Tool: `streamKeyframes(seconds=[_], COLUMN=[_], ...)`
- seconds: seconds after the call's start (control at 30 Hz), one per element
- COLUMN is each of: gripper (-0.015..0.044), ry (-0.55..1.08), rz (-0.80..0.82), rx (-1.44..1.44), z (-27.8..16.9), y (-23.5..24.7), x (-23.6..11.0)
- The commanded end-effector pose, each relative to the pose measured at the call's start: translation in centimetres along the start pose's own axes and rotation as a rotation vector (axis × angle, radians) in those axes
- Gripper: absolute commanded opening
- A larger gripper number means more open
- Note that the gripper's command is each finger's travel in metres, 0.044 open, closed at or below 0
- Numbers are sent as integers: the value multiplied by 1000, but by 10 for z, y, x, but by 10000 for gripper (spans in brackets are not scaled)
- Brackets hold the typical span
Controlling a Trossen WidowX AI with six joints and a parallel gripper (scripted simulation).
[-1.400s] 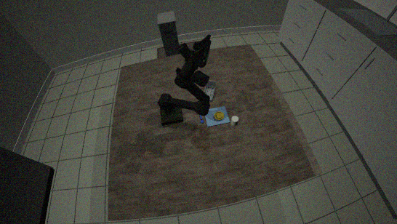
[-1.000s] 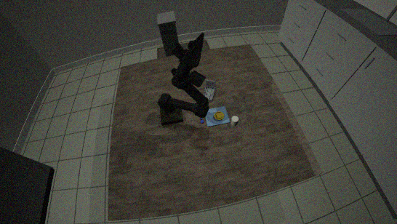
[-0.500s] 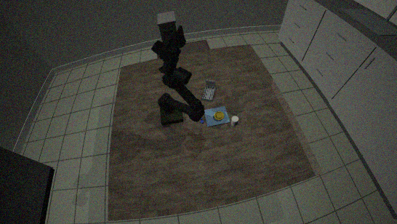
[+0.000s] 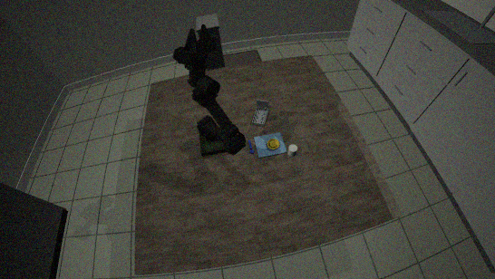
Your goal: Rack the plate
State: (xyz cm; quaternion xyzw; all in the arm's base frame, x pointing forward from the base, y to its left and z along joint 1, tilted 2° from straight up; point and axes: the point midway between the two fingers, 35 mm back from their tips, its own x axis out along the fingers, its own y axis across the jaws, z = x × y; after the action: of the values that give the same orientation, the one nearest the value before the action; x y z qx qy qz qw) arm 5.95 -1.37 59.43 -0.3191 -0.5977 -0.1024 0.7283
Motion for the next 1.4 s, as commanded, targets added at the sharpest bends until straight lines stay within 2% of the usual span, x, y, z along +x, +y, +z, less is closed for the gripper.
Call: streamKeyframes(seconds=[0.0,0.7,1.37], gripper=[400,400,400], ry=[-44,-172,-131], rz=[30,276,598], rx=[-17,-118,-182], z=[22,89,88], y=[9,93,202], x=[5,15,9])
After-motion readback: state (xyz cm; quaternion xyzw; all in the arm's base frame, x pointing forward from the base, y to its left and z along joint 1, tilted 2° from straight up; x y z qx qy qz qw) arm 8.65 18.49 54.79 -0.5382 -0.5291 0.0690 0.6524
